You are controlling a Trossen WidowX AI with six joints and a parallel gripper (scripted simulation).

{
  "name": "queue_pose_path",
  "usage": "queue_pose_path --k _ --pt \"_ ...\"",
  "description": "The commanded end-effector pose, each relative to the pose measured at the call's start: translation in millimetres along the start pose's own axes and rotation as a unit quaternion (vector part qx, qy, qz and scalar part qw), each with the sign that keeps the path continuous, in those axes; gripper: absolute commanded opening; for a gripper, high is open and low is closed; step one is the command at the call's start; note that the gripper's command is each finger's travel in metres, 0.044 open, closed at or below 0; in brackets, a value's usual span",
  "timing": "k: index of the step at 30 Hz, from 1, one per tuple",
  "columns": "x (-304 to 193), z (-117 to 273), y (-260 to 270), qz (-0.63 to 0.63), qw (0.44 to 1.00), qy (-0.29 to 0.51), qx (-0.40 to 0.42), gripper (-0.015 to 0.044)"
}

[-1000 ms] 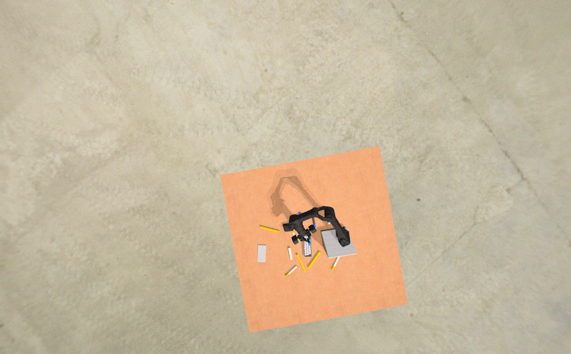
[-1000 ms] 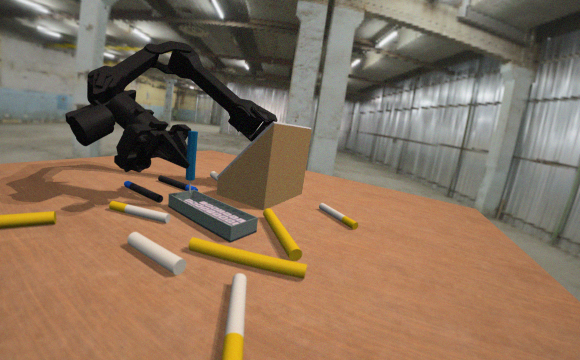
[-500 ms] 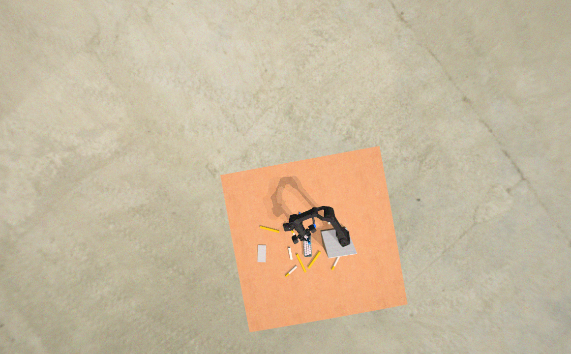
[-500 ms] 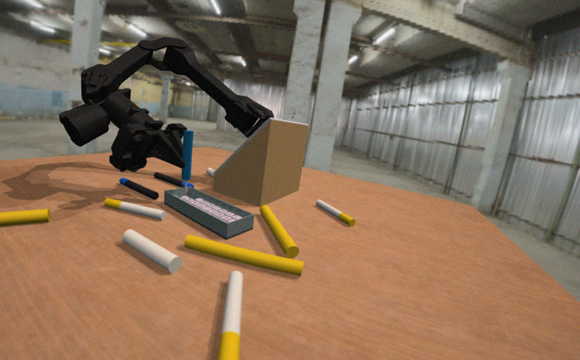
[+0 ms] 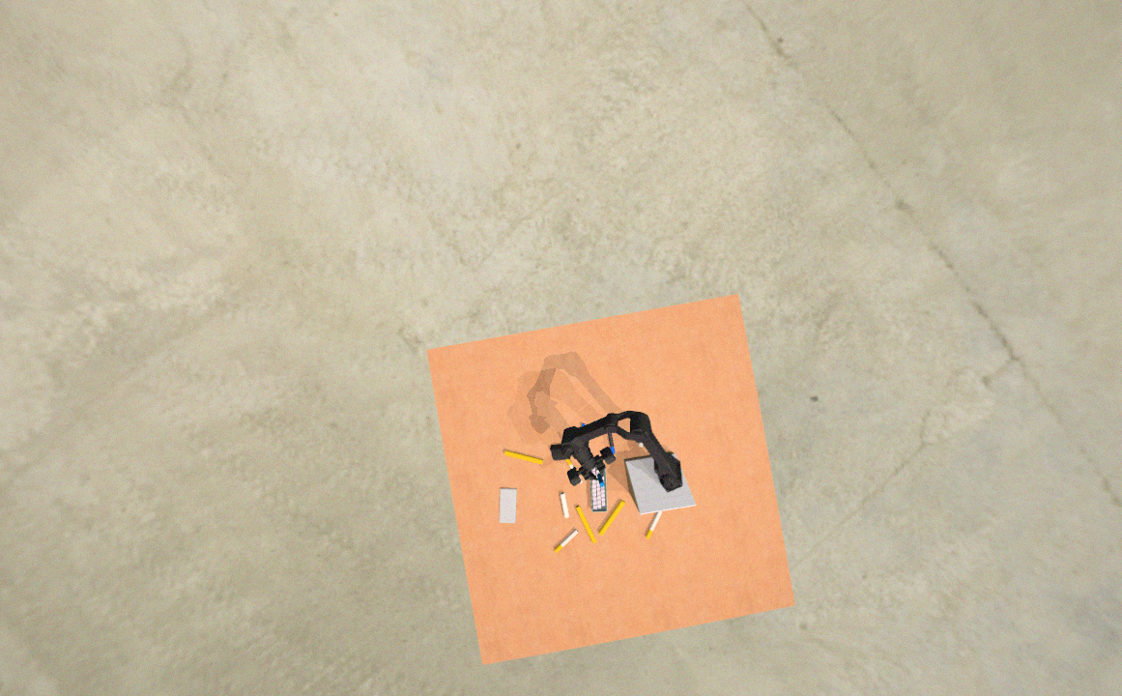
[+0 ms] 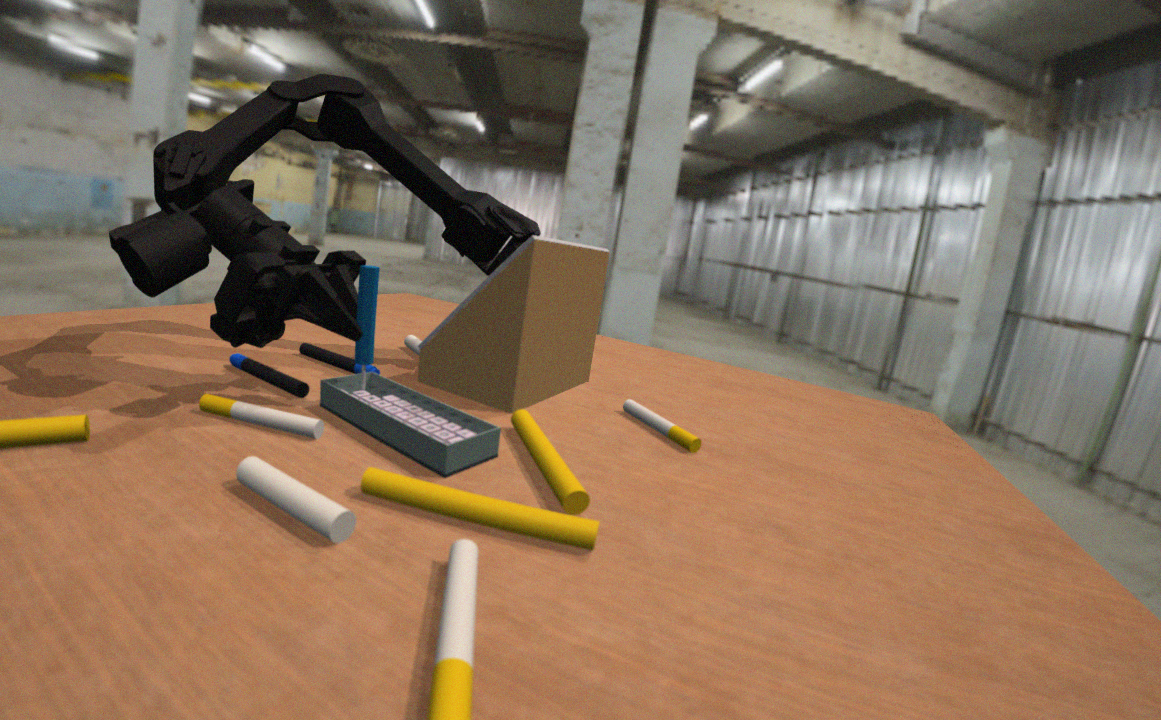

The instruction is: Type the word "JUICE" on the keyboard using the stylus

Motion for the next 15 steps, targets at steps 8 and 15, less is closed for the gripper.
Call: queue_pose_path --k 8,15 --pt "4.7 -3.0 0.7 0.002 1.0 -0.002 -0.001 0.0081" --pt "7.1 -4.4 1.1 0.002 1.0 -0.002 -0.001 0.0081"
Point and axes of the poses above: the point midway between the two fingers, 35 mm back from their tips, its own z axis back along the fingers, its own y axis across the jaws, x = y × z, the point moved 5 cm from there along z, back along the fingers, and after that the axes turned 11 degrees about -z, right-handed, at the moved point
